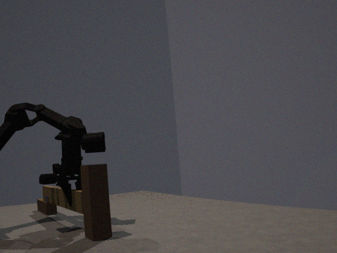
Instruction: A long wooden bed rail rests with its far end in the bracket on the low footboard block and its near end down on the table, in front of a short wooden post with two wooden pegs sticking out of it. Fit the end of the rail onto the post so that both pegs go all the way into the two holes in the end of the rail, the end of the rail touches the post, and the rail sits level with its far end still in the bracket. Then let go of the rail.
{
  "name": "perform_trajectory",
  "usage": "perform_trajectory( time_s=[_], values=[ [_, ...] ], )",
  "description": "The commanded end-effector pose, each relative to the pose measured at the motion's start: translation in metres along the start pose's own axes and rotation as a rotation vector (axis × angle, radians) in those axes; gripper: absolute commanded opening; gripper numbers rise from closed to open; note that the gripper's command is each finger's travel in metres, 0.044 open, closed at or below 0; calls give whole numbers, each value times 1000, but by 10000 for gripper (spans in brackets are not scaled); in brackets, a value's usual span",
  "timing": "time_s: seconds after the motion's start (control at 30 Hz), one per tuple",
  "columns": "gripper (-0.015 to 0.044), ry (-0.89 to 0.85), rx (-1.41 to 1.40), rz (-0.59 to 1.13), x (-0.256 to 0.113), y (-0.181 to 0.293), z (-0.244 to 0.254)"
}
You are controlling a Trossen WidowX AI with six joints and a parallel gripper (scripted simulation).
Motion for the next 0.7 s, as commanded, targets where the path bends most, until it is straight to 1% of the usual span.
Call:
perform_trajectory(
  time_s=[0.0, 0.67],
  values=[
    [0, 4, 1, 3, -1, 3, 1],
    [0, 4, 1, 3, -2, 9, 2]
  ],
)
Point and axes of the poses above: the point midway between the two fingers, 35 mm back from their tips, its own x axis out along the fingers, its own z axis across the jaws, y = z × x, the point moved 4 cm from there along -x, back along the fingers, and after that the axes turned 8 degrees about -x, right-handed, at the moved point
